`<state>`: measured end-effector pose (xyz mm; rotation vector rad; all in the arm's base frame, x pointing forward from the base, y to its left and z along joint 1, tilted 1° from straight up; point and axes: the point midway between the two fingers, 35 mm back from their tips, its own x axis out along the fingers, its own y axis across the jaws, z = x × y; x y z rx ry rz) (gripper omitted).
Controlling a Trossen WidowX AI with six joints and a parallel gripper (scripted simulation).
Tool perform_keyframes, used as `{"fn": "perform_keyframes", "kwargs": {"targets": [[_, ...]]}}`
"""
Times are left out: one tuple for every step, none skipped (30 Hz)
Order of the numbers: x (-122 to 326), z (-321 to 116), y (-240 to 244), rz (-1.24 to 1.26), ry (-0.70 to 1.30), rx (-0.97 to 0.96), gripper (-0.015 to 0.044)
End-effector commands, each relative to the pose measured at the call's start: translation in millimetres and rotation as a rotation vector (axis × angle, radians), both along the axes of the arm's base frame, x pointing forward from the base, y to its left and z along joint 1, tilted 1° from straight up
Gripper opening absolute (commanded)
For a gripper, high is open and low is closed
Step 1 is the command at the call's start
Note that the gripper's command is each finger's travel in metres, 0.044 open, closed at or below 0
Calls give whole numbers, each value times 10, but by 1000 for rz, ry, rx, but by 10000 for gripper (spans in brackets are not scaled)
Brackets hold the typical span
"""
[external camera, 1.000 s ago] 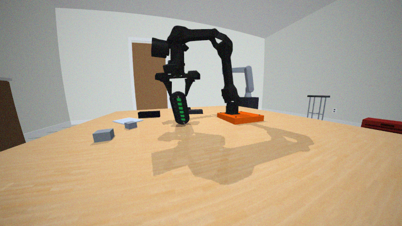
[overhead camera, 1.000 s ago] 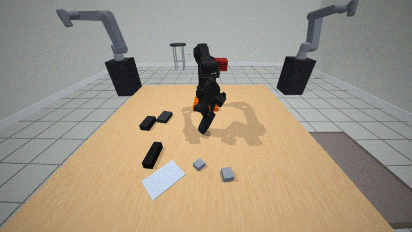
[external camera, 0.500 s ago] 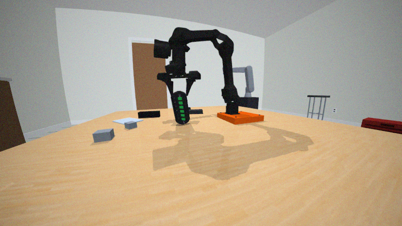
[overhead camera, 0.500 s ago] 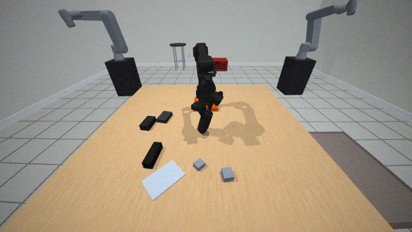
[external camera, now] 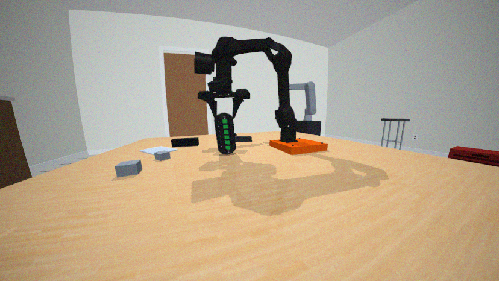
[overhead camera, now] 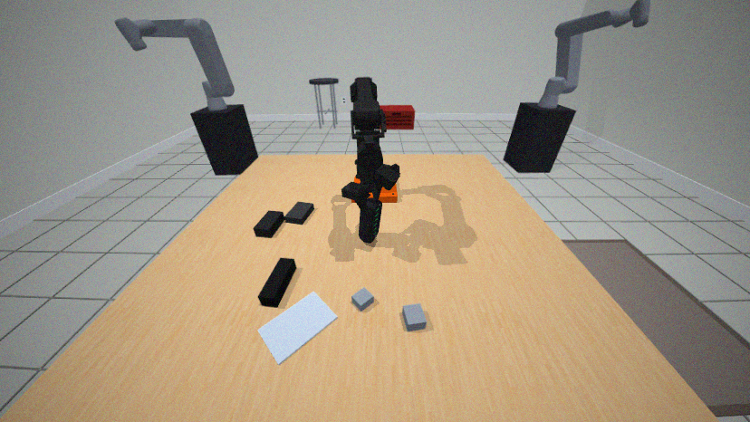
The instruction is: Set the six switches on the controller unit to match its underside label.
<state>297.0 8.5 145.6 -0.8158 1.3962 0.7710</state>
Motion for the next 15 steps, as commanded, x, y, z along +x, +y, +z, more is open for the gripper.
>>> {"fn": "perform_keyframes", "kwargs": {"targets": [[-65, -47, -66, 0, 18, -10, 338], [-71, -47, -76, 0, 18, -10, 338], [-77, -47, -87, 0, 18, -10, 338], [-84, -48, -97, 0, 18, -10, 338], [-90, -48, -108, 0, 18, -10, 338], [-96, -48, -118, 0, 19, -11, 338], [-103, -48, -129, 0, 19, -11, 338], [-109, -48, -139, 0, 19, -11, 338], [-115, -48, -150, 0, 19, -11, 338], [-122, -48, -160, 0, 19, -11, 338], [-128, -49, -170, 0, 19, -11, 338], [-134, -49, -181, 0, 19, -11, 338], [-141, -49, -191, 0, 19, -11, 338], [-147, -49, -202, 0, 19, -11, 338], [-153, -50, -212, 0, 19, -11, 338]]}}
